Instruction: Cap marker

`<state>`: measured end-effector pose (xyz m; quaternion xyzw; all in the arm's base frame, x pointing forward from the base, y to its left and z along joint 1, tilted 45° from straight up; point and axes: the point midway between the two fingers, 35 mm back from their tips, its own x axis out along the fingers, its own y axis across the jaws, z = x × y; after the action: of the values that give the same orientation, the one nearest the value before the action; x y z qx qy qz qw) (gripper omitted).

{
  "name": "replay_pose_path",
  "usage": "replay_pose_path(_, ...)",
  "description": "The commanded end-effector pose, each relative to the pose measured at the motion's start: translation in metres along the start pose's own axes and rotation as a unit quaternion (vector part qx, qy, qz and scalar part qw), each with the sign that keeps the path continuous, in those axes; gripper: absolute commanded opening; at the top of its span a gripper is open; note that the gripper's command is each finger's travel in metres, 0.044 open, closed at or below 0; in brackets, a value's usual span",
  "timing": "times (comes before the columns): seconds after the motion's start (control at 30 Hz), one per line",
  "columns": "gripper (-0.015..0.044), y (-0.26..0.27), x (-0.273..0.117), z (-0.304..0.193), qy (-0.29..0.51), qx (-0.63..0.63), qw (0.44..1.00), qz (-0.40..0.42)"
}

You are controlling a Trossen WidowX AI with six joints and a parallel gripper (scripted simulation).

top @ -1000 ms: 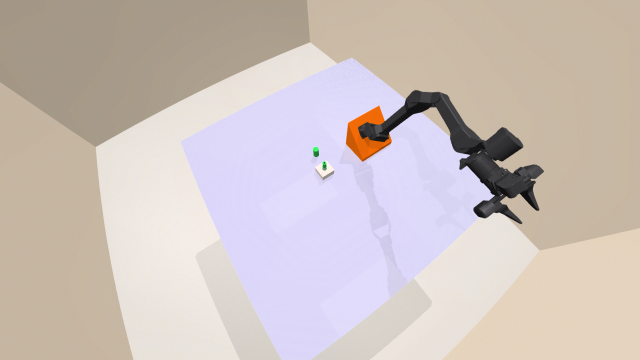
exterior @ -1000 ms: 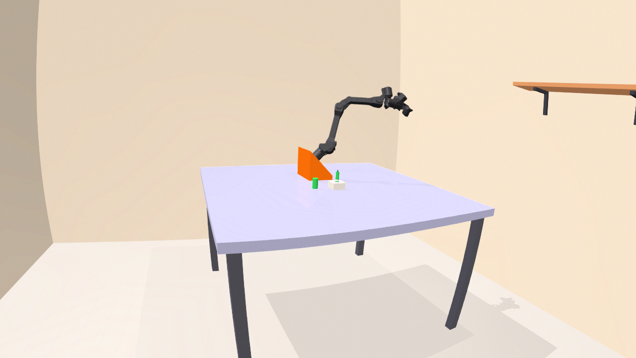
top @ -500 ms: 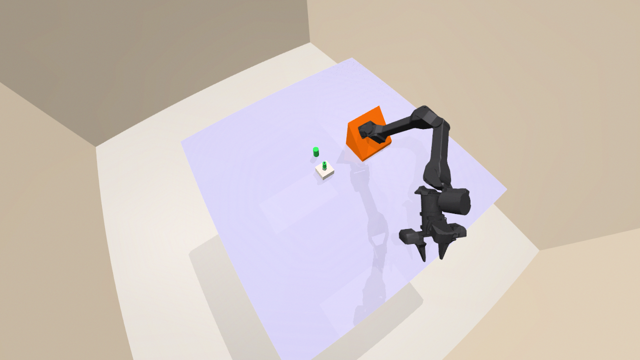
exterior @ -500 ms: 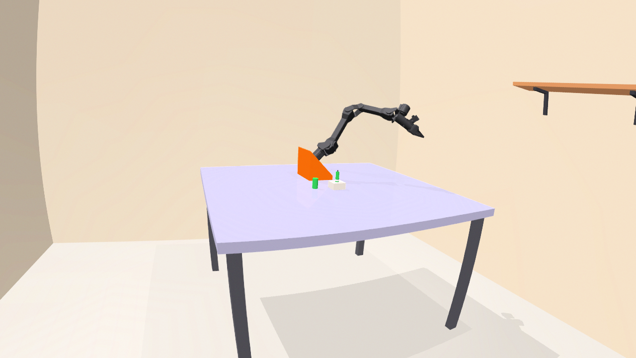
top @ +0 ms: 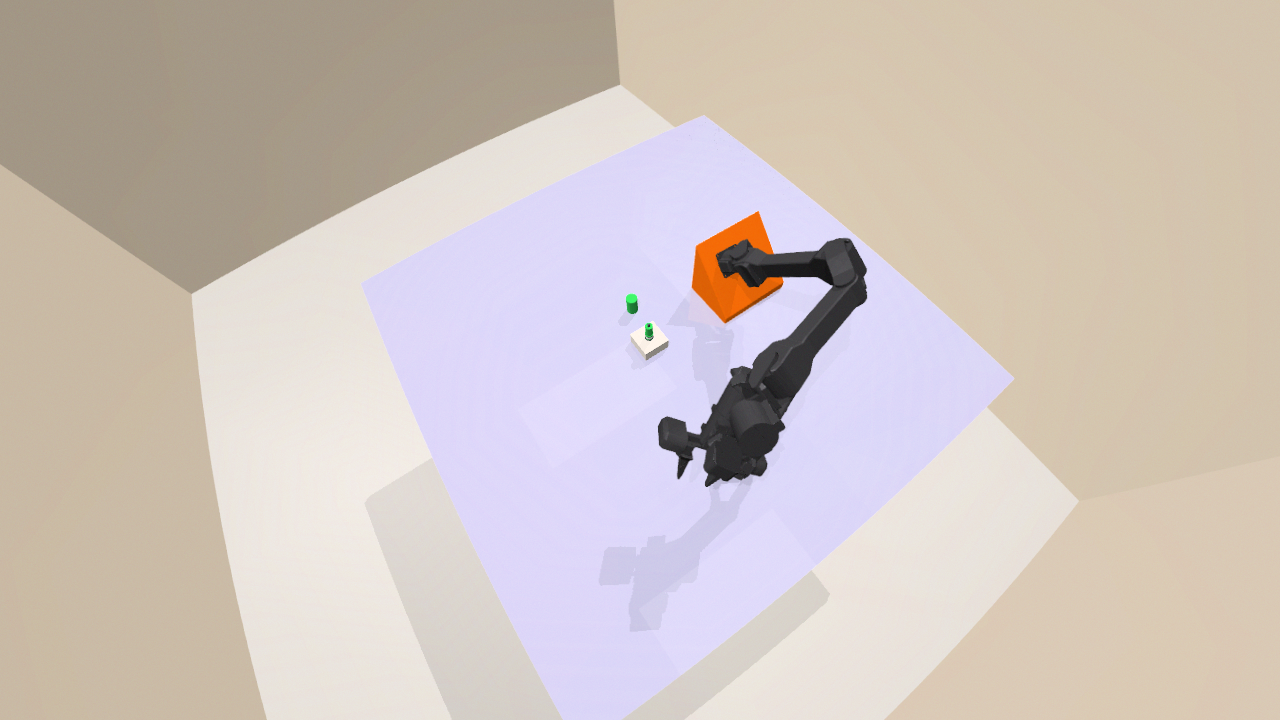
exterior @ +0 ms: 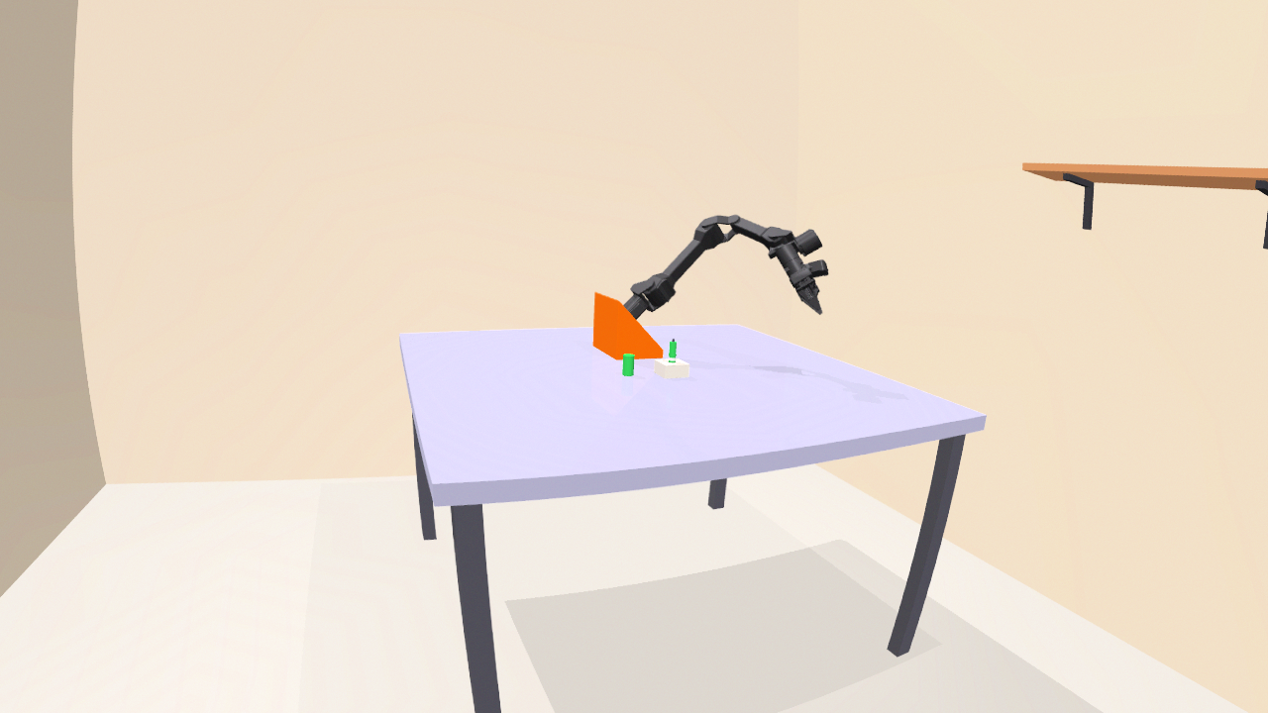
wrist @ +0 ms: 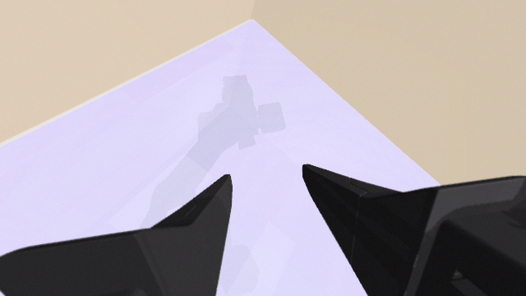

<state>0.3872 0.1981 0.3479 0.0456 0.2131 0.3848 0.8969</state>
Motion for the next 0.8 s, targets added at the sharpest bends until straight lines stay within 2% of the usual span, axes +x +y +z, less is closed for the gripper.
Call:
replay_pose_path(0.0,0.0249,-0.034,0.007,-0.036,0.050,0.001,0.999,-0.016)
replay_pose_path(0.1,0.0249,-0.059,0.008,-0.059,0.082,0.003,0.996,-0.030)
replay_pose_path(0.37,0.0249,-0.151,-0.008,-0.160,0.207,0.028,0.976,-0.064)
replay_pose_path(0.6,0.0249,-0.207,-0.051,-0.260,0.303,0.077,0.948,-0.053)
replay_pose_path(0.77,0.0249,-0.223,-0.093,-0.333,0.349,0.128,0.928,-0.015)
